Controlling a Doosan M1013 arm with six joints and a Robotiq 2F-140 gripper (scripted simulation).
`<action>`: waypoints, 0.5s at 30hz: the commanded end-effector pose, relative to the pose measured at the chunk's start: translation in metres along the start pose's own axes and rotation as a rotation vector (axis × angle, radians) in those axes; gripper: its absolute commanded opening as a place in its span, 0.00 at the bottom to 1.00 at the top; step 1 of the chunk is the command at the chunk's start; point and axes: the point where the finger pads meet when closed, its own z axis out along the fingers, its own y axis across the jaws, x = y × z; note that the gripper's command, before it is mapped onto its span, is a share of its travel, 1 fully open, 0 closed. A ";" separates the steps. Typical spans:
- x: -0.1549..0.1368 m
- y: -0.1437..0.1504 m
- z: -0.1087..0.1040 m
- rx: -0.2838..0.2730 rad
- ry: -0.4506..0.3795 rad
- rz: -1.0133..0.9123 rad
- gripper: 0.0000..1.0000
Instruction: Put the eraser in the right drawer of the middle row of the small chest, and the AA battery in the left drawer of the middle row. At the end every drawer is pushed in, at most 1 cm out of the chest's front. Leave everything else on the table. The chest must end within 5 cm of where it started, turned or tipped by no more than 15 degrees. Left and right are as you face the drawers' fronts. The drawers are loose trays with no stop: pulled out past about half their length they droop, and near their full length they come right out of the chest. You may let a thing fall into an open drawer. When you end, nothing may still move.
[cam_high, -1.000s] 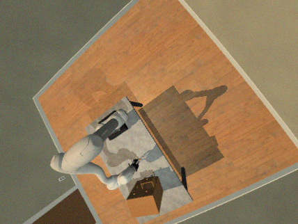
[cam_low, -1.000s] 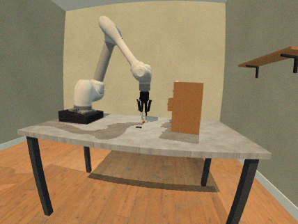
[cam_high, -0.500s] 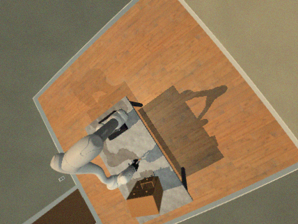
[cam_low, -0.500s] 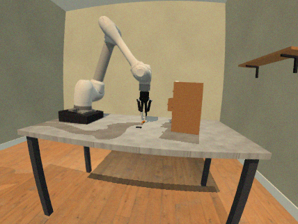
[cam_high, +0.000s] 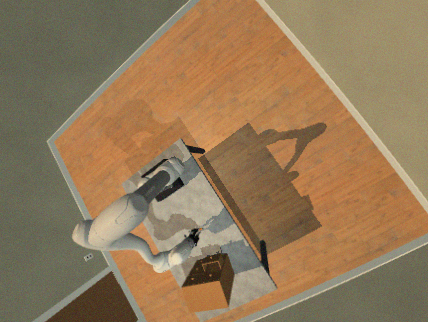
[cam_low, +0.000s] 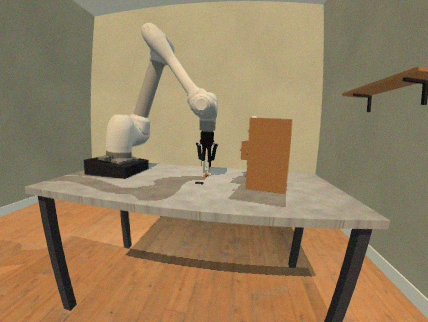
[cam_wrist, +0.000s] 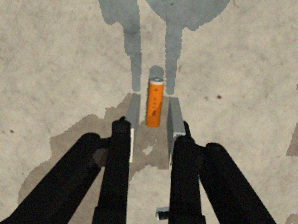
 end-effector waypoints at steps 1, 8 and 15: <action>-0.002 -0.001 0.002 0.000 0.002 0.005 0.17; -0.002 -0.001 0.002 0.000 0.002 0.005 0.17; -0.002 -0.001 0.004 0.000 0.002 0.005 0.17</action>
